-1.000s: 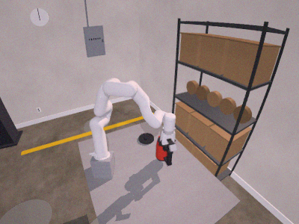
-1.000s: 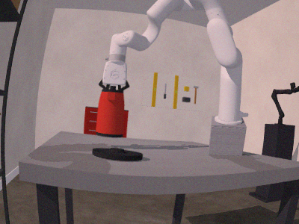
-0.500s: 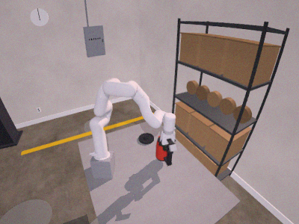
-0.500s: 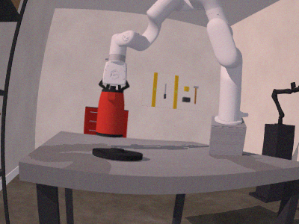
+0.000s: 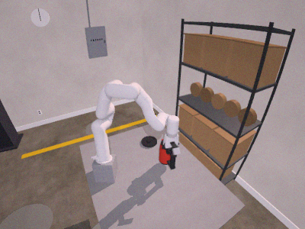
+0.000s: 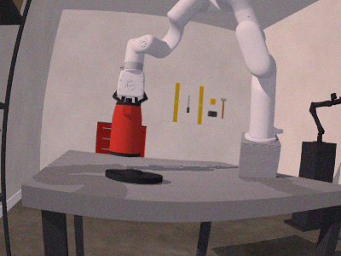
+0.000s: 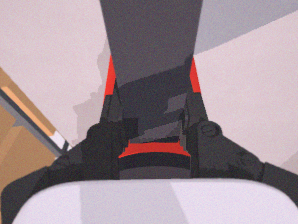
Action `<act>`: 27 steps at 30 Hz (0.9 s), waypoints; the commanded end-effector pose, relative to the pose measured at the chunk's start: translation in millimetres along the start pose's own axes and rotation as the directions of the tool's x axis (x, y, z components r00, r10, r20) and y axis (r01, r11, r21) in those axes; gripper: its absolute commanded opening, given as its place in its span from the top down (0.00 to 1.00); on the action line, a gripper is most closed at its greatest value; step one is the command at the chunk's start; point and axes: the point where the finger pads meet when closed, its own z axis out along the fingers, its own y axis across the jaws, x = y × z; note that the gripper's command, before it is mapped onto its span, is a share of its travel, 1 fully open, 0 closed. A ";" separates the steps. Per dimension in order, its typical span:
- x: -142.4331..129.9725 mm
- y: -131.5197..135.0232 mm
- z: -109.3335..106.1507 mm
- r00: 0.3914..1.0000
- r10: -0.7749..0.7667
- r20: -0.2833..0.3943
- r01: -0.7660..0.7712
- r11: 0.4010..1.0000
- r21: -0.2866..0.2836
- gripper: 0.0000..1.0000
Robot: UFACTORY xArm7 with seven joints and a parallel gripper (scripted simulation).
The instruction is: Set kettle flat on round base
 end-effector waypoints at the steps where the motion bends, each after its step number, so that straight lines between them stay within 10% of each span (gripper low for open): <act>1: 1.0 -1.6 -2.1 1.000 0.000 -0.003 0.000 1.000 0.005 1.00; 27: -2.2 -2.0 -6.2 1.000 0.000 -0.003 0.000 1.000 0.005 1.00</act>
